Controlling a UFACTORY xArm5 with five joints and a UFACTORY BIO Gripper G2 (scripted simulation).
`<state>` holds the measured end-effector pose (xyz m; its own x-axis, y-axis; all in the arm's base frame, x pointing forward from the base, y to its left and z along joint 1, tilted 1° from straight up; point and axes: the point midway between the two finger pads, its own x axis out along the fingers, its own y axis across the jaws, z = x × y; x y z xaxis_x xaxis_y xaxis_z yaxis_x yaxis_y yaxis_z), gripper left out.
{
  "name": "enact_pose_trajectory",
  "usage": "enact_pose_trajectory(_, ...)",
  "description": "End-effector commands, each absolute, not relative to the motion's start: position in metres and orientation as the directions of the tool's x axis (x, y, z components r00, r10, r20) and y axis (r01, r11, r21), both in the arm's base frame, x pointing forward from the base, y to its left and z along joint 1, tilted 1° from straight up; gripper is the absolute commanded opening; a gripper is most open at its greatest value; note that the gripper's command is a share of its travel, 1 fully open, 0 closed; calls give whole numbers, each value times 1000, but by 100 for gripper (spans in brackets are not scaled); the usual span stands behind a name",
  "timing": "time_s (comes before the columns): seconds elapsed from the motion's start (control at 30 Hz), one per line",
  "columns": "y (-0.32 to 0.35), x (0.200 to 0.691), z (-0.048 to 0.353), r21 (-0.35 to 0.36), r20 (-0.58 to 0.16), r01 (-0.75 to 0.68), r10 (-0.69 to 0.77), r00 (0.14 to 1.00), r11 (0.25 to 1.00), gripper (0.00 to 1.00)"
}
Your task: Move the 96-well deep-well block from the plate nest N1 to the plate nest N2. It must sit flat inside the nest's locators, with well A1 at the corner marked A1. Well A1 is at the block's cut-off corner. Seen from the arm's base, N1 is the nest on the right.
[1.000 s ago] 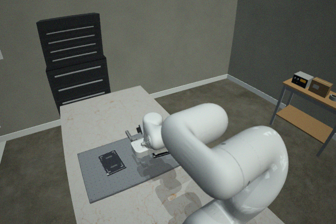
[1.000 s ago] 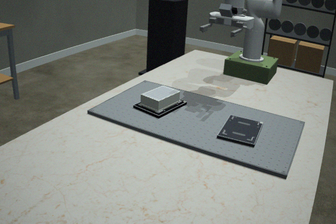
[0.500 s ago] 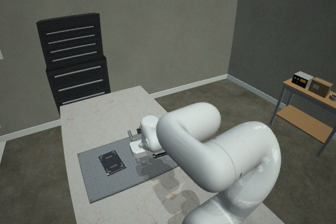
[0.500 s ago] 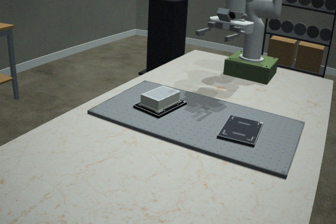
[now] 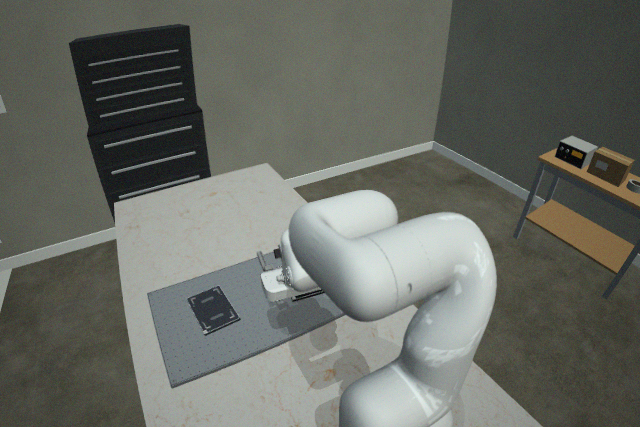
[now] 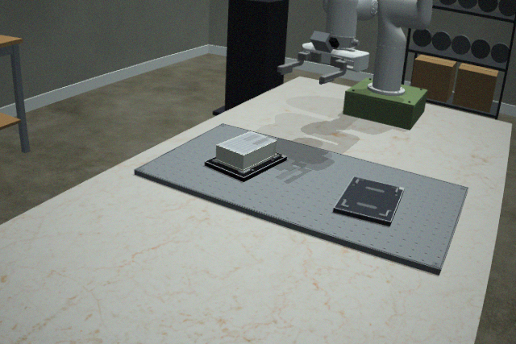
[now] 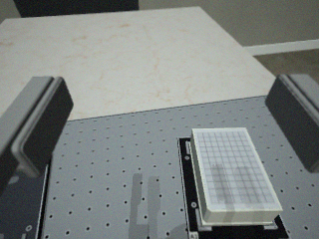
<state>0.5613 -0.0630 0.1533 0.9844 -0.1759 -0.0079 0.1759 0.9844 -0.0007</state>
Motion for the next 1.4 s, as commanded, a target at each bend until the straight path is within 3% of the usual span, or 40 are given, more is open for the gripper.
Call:
enact_pose_trajectory(0.0,-71,569,146,-12,0,174,-174,985,985,37)
enact_pose_trajectory(1.0,-159,619,49,-12,0,174,-174,985,985,37)
enact_pose_trajectory(1.37,-165,623,43,-12,0,174,-174,985,985,37)
